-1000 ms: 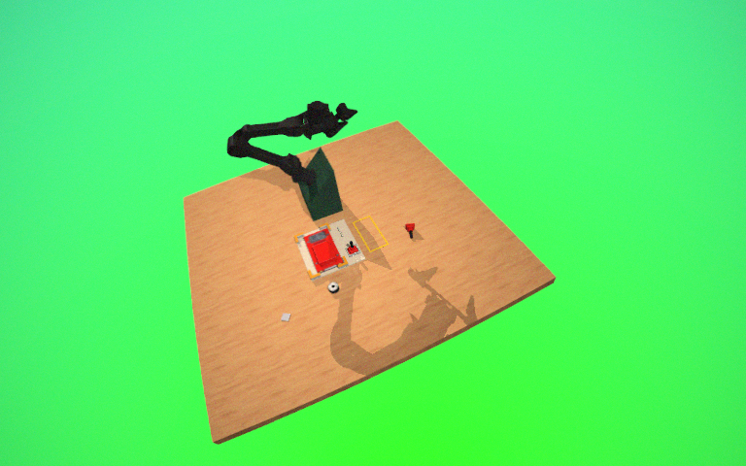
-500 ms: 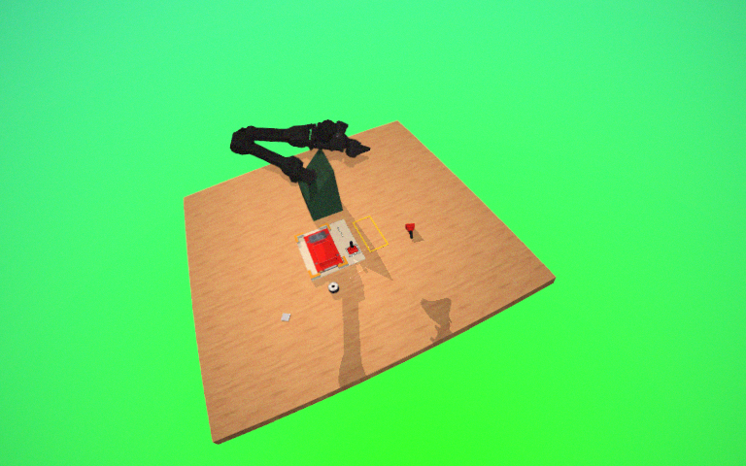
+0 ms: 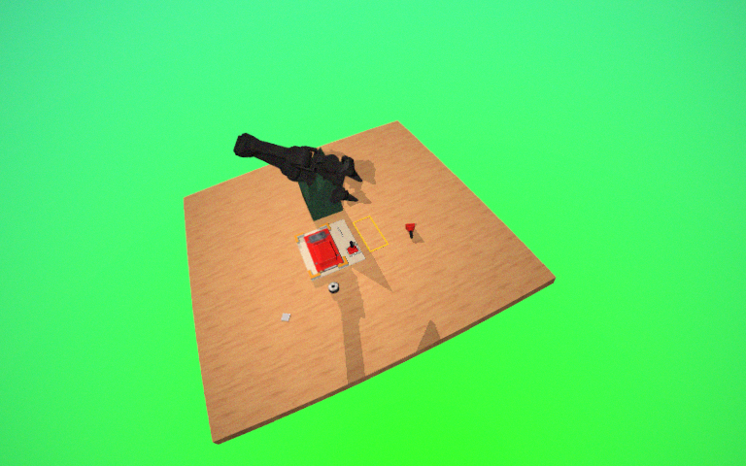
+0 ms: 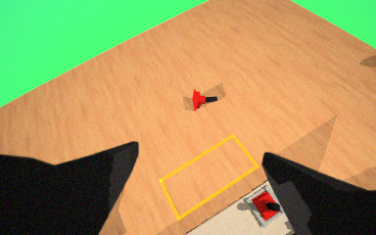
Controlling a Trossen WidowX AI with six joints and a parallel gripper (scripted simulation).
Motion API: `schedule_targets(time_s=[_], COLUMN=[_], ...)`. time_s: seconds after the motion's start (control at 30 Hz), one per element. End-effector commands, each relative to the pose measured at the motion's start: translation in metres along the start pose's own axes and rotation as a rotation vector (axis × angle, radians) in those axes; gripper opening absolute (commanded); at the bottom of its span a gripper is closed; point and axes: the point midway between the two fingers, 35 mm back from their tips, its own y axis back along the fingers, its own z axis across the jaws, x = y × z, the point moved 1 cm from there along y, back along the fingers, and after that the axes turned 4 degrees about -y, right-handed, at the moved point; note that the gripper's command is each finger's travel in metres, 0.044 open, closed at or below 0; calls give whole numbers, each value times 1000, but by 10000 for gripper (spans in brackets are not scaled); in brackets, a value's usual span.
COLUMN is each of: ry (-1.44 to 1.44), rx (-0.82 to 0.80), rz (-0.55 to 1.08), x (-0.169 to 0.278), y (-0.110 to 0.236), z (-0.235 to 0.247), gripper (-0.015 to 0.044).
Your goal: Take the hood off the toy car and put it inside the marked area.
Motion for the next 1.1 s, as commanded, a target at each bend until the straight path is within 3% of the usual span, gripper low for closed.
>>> schedule_targets(time_s=[0.0,0.53,1.07], ry=[-154,-871,-893], rx=[73,527,548], rz=[83,505,520], x=[16,129,137], y=[-5,3,-1], z=[-35,-171,-177], gripper=[440,440,440])
